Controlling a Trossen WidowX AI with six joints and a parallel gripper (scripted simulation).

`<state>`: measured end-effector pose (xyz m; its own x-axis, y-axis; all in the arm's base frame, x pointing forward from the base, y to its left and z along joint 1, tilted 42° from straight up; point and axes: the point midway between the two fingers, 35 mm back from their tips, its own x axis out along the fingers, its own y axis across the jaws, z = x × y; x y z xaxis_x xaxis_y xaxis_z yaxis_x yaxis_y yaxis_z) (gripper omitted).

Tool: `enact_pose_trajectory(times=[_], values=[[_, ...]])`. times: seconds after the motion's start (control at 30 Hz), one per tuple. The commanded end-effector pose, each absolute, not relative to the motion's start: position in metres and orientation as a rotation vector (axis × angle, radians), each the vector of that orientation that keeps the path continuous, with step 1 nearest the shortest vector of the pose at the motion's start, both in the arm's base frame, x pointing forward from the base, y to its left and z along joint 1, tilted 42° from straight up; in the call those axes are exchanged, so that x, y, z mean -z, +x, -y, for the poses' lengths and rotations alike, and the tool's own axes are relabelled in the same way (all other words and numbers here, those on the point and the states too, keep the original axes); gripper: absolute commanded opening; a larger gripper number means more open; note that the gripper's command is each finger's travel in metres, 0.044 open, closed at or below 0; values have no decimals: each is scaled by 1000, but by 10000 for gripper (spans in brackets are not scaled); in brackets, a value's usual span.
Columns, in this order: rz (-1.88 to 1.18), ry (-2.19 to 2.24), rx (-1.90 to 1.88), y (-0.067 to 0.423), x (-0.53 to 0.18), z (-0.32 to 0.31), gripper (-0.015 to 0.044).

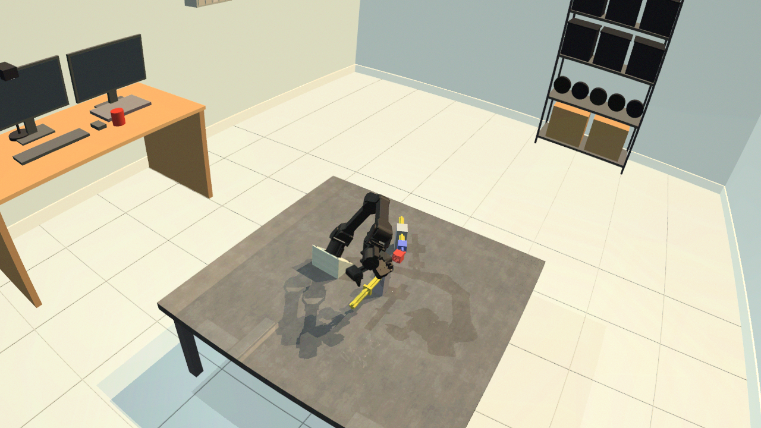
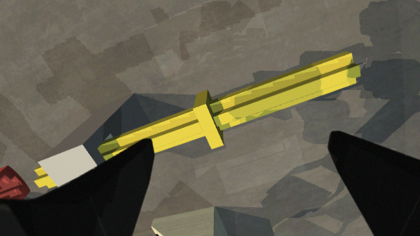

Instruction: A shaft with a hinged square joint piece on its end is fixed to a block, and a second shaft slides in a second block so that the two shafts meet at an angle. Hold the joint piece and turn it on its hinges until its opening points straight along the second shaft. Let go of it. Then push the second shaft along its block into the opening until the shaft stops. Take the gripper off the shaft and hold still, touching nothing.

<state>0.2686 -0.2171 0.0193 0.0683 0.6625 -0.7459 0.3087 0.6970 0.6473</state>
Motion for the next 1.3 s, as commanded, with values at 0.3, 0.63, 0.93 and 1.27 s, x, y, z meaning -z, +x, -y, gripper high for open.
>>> enact_pose_trajectory(times=[0.3, 0.63, 0.93, 1.27], values=[[-1432, 550, -545, 259, 18, 251, 440], [-1484, 674, -435, 260, 23, 247, 440], [-1571, 919, -203, 262, 34, 239, 440], [-1638, 1186, 75, 263, 46, 230, 440]])
